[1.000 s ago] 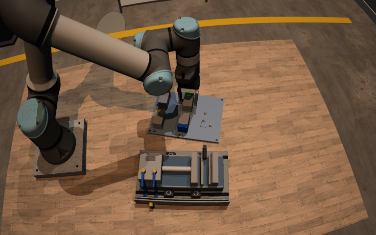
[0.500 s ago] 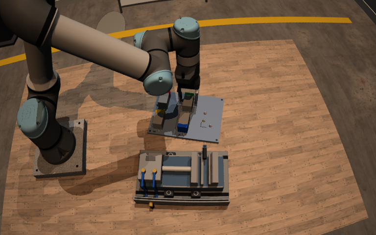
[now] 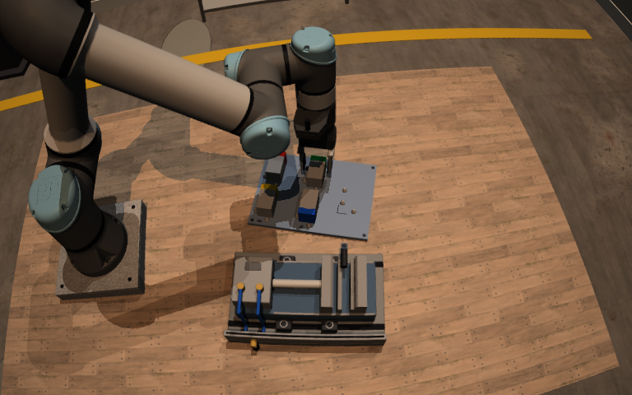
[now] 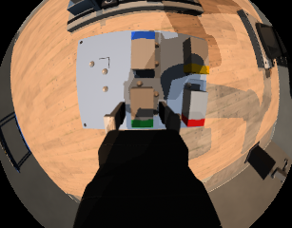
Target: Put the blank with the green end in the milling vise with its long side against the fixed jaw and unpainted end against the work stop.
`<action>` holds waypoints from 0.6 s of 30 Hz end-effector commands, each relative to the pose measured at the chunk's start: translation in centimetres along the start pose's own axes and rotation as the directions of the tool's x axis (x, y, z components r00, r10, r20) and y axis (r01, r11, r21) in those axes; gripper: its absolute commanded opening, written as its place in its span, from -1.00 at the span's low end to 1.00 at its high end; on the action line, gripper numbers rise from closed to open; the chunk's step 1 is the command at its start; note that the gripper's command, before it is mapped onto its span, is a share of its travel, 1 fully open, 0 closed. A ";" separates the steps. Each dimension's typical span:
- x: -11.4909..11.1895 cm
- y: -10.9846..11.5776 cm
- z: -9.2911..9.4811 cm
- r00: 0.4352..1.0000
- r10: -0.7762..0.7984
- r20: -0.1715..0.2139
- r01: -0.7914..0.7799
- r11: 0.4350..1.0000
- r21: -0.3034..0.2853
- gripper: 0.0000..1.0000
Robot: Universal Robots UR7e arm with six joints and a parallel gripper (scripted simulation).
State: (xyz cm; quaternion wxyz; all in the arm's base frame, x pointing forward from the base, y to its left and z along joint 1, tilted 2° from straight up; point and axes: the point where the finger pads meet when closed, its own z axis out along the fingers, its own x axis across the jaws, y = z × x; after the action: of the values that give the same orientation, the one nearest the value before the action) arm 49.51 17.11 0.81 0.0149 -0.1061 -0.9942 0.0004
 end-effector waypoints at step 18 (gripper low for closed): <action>0.0 0.0 -0.5 1.000 0.000 0.002 0.000 1.000 -0.001 1.00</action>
State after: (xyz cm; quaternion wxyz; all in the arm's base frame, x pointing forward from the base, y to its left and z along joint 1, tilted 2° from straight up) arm 49.52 17.11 1.15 0.0149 -0.1061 -0.9942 0.0004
